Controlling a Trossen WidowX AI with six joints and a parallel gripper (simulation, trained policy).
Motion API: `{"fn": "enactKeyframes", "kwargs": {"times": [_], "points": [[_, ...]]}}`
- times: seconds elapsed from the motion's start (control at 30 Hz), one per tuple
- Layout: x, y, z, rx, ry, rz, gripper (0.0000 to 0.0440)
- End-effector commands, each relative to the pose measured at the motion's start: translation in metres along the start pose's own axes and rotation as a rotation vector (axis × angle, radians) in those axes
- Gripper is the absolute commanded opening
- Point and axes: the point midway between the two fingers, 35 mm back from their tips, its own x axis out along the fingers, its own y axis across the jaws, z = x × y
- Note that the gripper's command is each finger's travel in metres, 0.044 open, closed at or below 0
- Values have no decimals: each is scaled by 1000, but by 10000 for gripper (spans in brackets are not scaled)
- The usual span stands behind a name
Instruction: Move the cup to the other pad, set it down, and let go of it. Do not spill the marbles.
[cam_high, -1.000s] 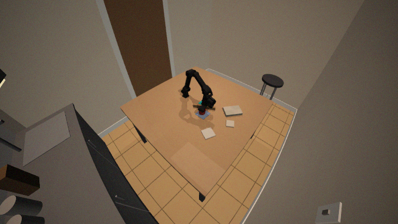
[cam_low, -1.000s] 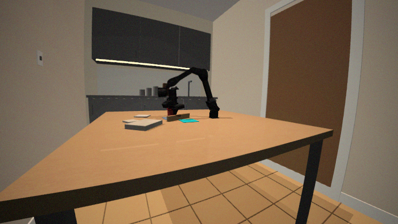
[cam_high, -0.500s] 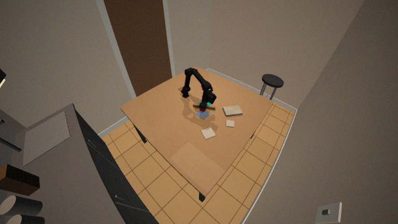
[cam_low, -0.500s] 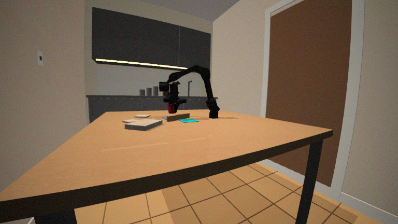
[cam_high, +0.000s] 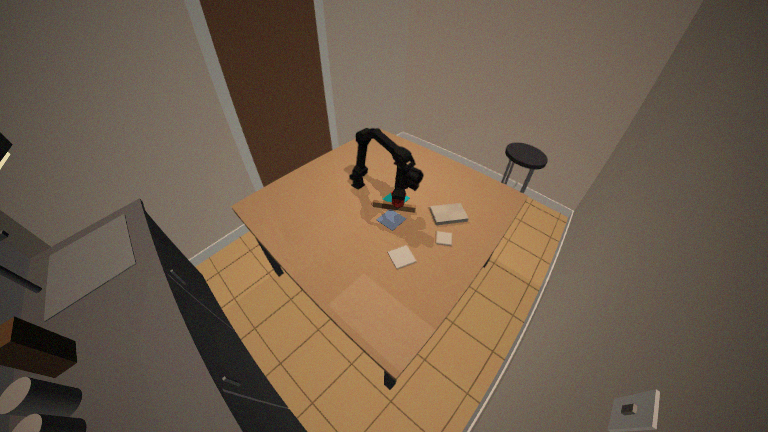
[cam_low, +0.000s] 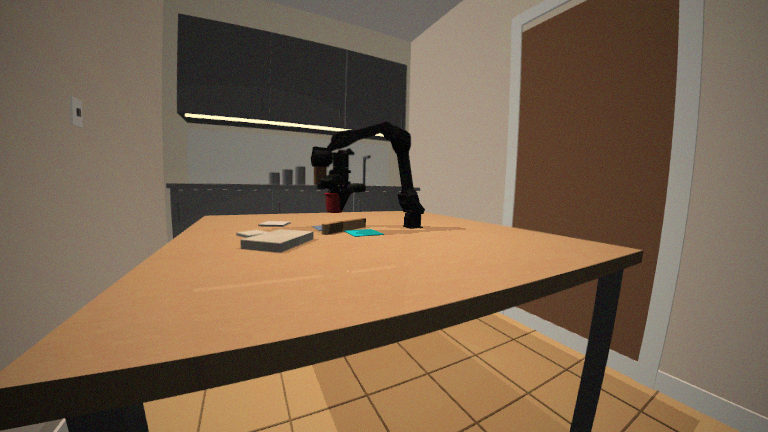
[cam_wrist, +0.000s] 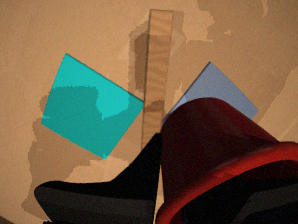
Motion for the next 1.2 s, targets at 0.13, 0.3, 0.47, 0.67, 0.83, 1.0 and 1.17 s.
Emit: {"fn": "enactKeyframes", "kwargs": {"times": [0.13, 0.3, 0.47, 0.67, 0.83, 1.0, 1.17], "points": [[-8, 21, 11, -36, -40, -15, 0], [-8, 38, 18, -62, -58, -22, 0], [-6, 54, 21, -86, -72, -26, 0], [0, 73, 22, -106, -84, -29, 0], [7, 84, 18, -112, -88, -33, 0], [17, 93, 12, -111, -90, -38, 0], [28, 100, 5, -107, -91, -42, 0]]}}
